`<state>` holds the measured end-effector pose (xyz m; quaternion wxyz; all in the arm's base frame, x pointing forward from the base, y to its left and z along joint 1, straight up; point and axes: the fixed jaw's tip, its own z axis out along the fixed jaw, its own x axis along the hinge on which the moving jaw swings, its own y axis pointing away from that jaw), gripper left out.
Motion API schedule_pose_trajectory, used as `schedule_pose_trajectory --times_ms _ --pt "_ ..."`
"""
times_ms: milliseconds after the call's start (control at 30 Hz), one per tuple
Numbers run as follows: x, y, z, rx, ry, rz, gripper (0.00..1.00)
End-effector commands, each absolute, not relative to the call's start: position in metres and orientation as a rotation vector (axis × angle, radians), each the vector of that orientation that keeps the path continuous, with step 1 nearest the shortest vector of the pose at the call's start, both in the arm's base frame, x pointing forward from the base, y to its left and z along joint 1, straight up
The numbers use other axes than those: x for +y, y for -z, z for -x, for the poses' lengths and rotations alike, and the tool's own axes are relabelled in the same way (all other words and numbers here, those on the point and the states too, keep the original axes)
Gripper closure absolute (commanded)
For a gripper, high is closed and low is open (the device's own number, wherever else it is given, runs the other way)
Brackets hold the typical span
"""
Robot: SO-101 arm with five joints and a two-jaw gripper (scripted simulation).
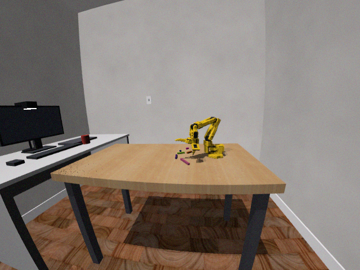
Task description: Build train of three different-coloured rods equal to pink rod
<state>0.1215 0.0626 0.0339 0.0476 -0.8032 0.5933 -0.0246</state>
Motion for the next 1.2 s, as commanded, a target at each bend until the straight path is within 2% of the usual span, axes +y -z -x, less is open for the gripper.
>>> schedule_pose_trajectory --times_ms 0,467,533,567,1033,1167 --pt "0.063 -0.035 -0.122 1.803 0.078 2.447 0.00" --pt "0.066 -0.045 -0.129 1.730 0.118 2.439 0.00" --pt "0.066 -0.045 -0.129 1.730 0.118 2.439 0.00" --pt "0.062 -0.035 -0.120 1.773 0.072 2.482 0.00" --pt "0.065 -0.045 -0.128 1.705 0.114 2.468 0.00" --pt "0.061 -0.036 -0.119 1.743 0.070 2.510 0.00"
